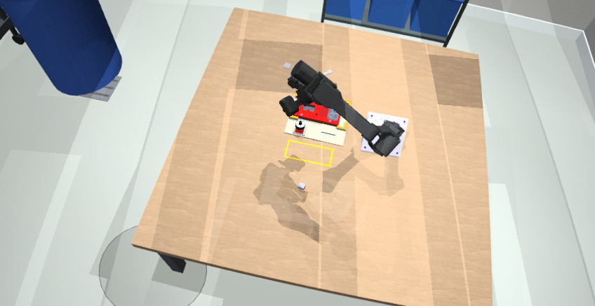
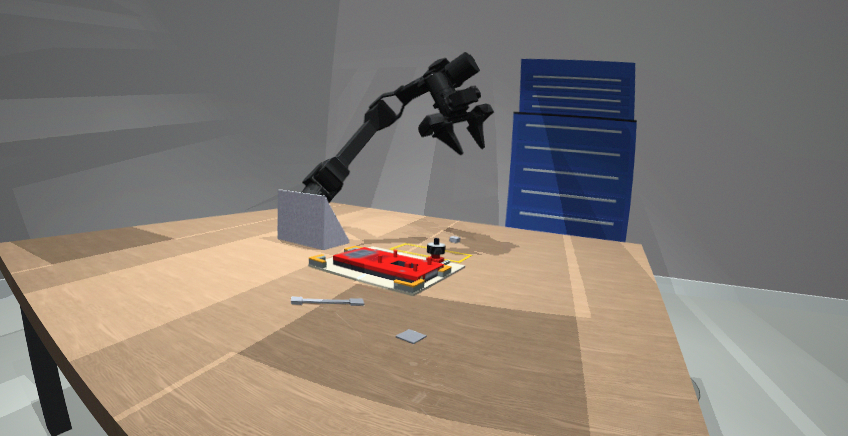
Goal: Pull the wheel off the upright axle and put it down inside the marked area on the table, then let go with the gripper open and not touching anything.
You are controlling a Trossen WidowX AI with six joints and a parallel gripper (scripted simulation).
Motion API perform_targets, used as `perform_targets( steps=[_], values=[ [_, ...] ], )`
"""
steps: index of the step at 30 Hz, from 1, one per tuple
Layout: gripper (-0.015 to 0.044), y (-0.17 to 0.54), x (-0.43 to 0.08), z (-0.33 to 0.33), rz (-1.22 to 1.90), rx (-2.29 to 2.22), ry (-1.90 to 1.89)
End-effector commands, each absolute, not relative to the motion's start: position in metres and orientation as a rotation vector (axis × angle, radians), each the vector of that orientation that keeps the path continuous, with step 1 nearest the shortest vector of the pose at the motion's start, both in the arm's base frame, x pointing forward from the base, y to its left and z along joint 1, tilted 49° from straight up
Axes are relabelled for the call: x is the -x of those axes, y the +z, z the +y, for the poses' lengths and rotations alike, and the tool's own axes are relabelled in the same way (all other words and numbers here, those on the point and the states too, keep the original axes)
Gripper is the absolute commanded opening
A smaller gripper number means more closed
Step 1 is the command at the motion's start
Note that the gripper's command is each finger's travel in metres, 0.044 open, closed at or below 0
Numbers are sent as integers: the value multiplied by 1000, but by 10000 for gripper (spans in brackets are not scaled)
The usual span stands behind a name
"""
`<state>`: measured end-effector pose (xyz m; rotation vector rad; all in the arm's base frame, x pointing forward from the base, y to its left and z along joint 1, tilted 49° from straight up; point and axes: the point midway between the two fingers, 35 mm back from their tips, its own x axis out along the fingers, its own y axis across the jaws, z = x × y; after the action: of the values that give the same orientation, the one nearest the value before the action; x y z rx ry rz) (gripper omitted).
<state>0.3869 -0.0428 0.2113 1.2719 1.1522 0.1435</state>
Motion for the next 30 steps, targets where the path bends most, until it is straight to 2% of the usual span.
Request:
perform_targets(
  steps=[1,10,22,30],
  values=[
    [300,156,-386,-29,1402,-1479,-71],
    [300,61,-360,4,1850,-1725,-646],
    [300,57,-360,7,1858,-1727,-659],
    [300,28,-361,39,1856,-1727,-659]
  ],
)
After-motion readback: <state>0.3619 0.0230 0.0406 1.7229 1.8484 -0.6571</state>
